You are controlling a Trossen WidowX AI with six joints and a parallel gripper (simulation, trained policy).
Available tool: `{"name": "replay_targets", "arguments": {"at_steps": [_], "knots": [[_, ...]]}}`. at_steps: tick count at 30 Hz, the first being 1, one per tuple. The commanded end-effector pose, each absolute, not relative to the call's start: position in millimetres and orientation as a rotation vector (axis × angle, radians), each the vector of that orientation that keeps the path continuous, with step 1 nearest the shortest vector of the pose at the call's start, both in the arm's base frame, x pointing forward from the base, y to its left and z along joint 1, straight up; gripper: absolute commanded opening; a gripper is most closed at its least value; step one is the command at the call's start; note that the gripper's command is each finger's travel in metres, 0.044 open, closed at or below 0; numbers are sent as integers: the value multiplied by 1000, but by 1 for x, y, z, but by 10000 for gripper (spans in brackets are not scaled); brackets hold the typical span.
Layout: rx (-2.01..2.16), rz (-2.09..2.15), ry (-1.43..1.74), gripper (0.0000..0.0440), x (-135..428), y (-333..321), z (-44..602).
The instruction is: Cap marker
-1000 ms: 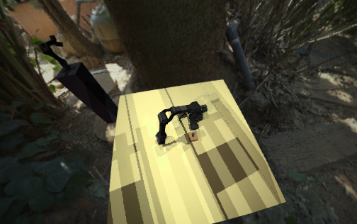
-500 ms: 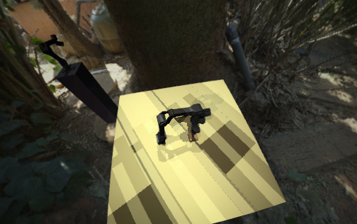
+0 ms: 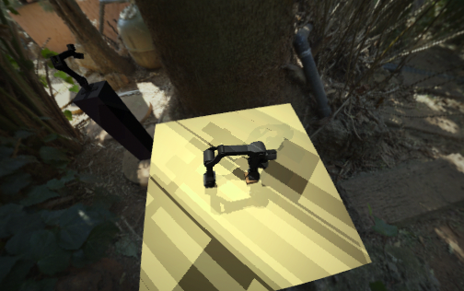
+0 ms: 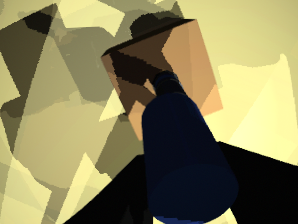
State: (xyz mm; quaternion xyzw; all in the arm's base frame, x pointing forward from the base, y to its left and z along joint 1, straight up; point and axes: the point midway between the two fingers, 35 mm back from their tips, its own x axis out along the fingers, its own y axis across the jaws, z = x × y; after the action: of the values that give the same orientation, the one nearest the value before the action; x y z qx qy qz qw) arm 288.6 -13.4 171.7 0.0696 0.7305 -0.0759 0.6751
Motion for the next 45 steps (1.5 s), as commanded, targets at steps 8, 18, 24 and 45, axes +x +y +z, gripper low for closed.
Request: {"name": "replay_targets", "arguments": {"at_steps": [8, 18, 24, 45], "knots": [[181, -173, 1682, 0, 284, -18, 160], [185, -164, 1712, 0, 282, -19, 138], [180, -147, 1729, 0, 281, -19, 121], [161, -115, 1782, 119, 268, -20, 97]]}}
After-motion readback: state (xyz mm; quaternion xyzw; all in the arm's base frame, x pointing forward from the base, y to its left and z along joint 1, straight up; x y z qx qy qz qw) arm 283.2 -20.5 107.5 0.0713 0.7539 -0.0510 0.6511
